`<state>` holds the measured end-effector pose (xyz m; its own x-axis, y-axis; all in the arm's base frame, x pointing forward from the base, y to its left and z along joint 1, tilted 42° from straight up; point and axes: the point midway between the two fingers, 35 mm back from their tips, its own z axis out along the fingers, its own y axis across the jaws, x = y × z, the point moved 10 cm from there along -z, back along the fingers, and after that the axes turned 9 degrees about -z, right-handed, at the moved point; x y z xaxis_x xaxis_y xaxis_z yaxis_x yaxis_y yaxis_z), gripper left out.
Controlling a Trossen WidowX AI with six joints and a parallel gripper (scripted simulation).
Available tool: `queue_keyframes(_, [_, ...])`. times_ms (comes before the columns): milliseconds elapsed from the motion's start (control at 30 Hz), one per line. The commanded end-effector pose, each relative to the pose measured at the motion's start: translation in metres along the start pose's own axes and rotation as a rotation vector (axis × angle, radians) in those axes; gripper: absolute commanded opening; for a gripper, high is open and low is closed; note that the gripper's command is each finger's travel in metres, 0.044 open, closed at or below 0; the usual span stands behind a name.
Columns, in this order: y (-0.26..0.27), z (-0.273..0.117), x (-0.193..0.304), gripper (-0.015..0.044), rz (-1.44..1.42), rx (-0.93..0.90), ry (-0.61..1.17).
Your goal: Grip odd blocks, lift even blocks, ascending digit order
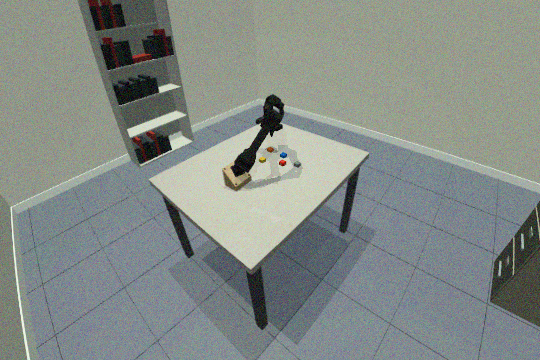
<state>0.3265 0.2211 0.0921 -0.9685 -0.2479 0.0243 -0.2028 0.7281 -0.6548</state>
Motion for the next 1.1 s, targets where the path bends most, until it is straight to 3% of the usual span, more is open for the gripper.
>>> queue_keyframes(0, [-0.001,0.046,0.001,0.0251,-0.007,0.011,0.018])
queue_keyframes(67, [-0.002,0.067,0.004,0.0304,-0.007,0.013,0.018])
queue_keyframes(200, [-0.002,0.07,0.004,0.04,-0.007,0.013,0.018])
queue_keyframes(1067, [-0.002,0.104,0.005,0.04,-0.007,0.014,0.018])
